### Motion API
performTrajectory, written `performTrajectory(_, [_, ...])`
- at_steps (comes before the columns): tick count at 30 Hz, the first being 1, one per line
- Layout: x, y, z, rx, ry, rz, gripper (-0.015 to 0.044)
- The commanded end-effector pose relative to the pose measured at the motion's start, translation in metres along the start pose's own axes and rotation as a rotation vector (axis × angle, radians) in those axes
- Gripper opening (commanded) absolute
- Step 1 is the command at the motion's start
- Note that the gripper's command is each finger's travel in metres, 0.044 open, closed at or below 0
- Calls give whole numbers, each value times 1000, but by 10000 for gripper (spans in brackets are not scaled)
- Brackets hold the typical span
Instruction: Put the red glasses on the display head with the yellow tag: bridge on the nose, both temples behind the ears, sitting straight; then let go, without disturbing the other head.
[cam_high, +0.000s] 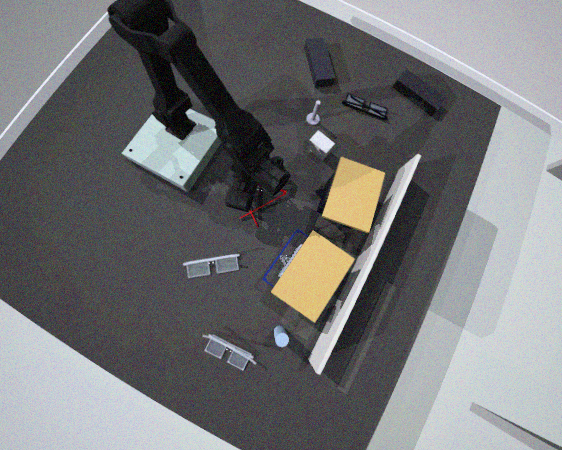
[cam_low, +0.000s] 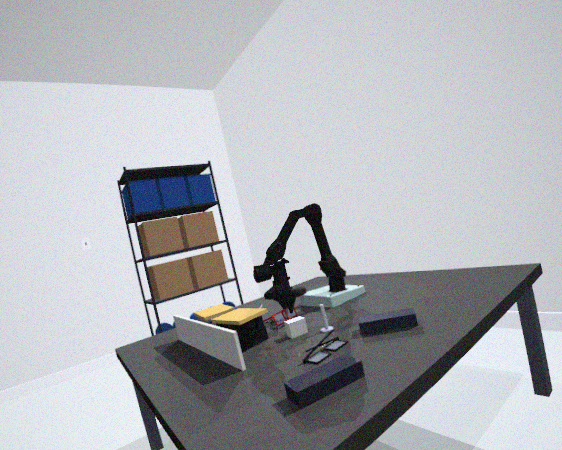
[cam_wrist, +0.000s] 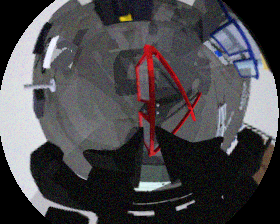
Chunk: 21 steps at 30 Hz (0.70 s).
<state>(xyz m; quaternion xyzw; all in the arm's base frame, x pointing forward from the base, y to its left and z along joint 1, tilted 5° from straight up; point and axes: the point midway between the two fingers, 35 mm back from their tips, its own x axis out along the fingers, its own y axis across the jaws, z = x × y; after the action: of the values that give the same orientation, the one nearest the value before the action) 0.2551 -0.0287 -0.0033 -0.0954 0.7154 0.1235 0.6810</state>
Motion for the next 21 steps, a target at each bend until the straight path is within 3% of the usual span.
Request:
performTrajectory(1, [0,0,0,0,0,0,67])
performTrajectory(11, [0,0,0,0,0,0,0])
performTrajectory(21, [-14,-1,2,0,-1,0,0])
